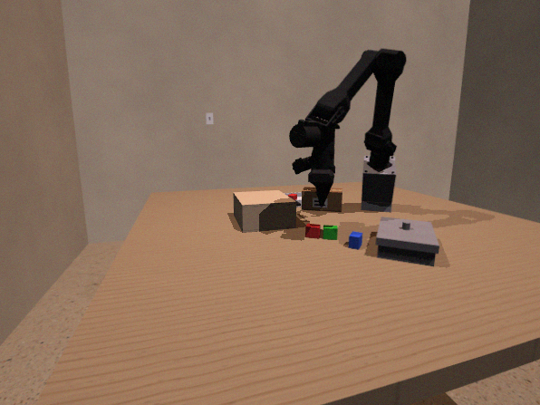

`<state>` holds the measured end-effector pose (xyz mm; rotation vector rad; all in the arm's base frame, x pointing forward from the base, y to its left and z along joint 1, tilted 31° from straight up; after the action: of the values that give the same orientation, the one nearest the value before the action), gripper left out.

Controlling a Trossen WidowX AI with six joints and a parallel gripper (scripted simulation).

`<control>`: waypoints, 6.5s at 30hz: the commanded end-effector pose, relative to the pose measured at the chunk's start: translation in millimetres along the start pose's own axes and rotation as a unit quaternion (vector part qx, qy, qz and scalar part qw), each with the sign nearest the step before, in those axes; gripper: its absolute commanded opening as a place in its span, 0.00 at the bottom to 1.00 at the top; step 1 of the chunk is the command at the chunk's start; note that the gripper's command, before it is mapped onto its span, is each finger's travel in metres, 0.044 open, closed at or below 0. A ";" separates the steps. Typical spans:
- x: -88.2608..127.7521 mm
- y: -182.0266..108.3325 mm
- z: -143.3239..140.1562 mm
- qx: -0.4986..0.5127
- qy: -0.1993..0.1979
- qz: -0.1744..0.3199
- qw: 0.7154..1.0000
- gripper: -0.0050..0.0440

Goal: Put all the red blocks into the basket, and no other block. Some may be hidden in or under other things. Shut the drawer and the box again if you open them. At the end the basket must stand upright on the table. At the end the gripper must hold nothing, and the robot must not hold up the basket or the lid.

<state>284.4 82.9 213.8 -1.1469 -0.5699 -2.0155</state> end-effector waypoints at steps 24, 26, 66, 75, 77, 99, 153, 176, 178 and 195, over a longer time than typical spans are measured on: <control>34.1 -42.7 -25.4 0.171 0.007 -0.005 0.985 0.10; 33.9 -51.7 -32.0 0.236 0.006 -0.005 0.972 0.10; -56.3 -106.6 -84.9 0.589 0.004 -0.007 0.808 0.10; -70.7 -106.5 -84.7 0.589 0.004 -0.007 0.808 0.10; -71.7 -106.5 -84.7 0.589 0.004 -0.007 0.808 0.10; -85.7 -106.4 -84.4 0.589 0.004 -0.007 0.808 1.00; 34.4 -20.7 -16.8 0.195 0.007 -0.005 0.981 0.57; -25.0 22.4 4.6 -0.031 0.008 -0.003 0.999 0.57; -38.4 22.5 4.8 -0.031 0.008 -0.003 0.999 0.57; -84.7 22.8 5.5 -0.031 0.008 -0.003 0.999 0.57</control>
<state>330.6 101.3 154.5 -1.1509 -0.5095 -2.0641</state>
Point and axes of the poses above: the point midway between the two fingers, 35 mm back from their tips, its own x axis back along the fingers, its own z axis across the jaws, y = z × x, the point moved 10 cm from there along x, back along the fingers, and after that the axes turned 2 degrees about -x, right-handed, at the moved point
